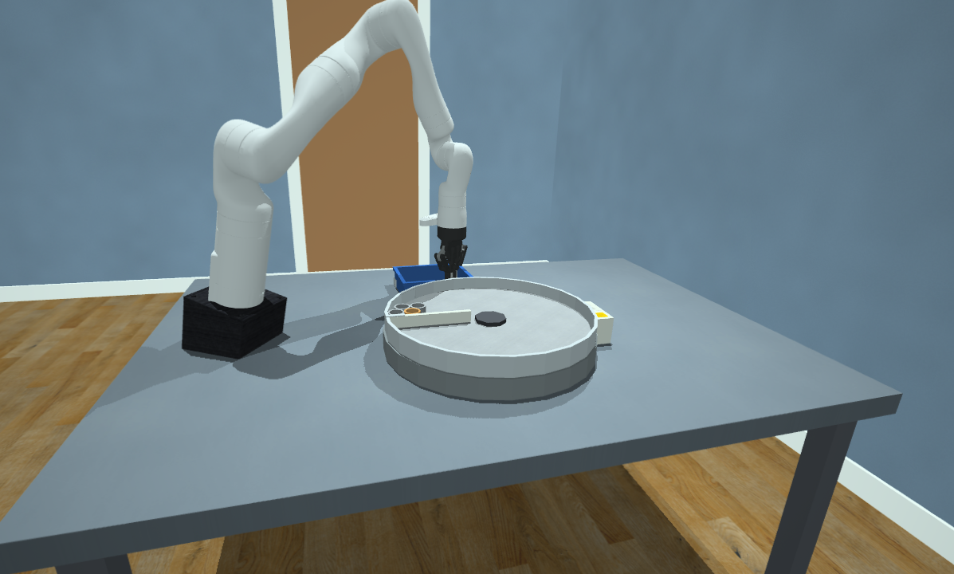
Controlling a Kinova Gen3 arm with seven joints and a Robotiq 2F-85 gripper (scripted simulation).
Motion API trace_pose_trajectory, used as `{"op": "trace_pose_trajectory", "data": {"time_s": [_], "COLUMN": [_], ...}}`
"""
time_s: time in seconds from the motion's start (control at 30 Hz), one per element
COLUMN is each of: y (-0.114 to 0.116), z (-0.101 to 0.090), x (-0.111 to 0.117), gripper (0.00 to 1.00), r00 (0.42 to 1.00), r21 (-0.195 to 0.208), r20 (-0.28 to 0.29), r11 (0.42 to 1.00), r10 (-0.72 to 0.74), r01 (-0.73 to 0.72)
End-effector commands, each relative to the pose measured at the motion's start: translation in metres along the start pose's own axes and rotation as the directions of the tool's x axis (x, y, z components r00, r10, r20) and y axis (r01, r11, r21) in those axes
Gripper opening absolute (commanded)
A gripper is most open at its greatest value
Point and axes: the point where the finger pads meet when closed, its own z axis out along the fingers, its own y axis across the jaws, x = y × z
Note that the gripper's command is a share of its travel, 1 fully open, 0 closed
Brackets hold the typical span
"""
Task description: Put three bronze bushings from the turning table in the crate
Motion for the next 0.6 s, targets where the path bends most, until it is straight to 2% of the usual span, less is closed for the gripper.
{"op": "trace_pose_trajectory", "data": {"time_s": [0.0, 0.57], "y": [0.0007, 0.0009], "z": [-0.0008, -0.0058], "x": [-0.0001, -0.0002], "gripper": [0.16, 0.16], "r00": [1.0, 1.0], "r21": [-0.002, -0.002], "r20": [0.0, 0.0], "r11": [1.0, 1.0], "r10": [0.0, 0.0], "r01": [0.0, 0.0]}}
